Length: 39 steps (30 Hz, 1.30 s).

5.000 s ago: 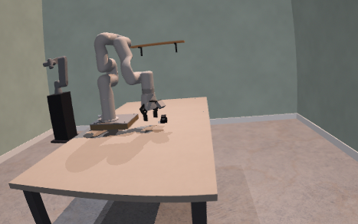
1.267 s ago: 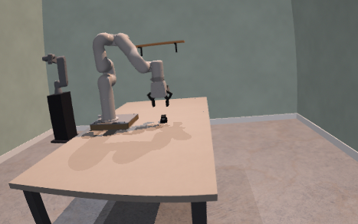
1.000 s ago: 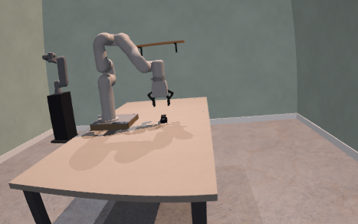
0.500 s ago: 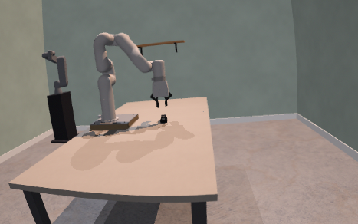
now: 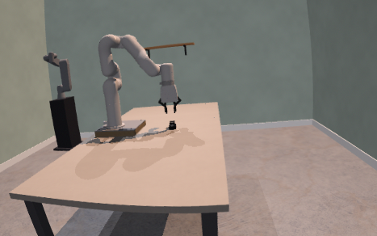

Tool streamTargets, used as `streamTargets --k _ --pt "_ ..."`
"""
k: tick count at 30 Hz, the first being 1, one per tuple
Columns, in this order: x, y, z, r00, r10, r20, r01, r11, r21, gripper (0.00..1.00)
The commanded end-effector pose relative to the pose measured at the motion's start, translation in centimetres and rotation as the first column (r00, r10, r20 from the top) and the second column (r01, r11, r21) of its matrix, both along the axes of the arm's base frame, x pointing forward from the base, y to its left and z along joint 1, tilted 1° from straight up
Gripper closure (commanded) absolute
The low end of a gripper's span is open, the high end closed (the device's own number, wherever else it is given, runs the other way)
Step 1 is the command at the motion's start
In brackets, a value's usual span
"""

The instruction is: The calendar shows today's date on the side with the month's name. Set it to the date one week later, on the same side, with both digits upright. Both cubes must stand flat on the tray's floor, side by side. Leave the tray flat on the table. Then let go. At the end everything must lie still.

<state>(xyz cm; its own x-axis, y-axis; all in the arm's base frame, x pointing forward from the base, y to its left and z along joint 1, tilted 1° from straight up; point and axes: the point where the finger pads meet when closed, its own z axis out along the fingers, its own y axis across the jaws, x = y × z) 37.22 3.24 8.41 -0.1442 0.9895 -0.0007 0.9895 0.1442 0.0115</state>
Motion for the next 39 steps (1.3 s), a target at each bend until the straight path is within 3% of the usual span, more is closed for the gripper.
streamTargets --k 1,21,39 --pt "0.1 0.0 0.1 1.0 0.0 0.003 0.0 1.0 0.0 0.53" --pt "0.1 0.0 -0.1 1.0 0.0 0.003 0.0 1.0 0.0 0.53" --pt "0.1 0.0 -1.8 1.0 0.0 0.003 0.0 1.0 0.0 0.53"
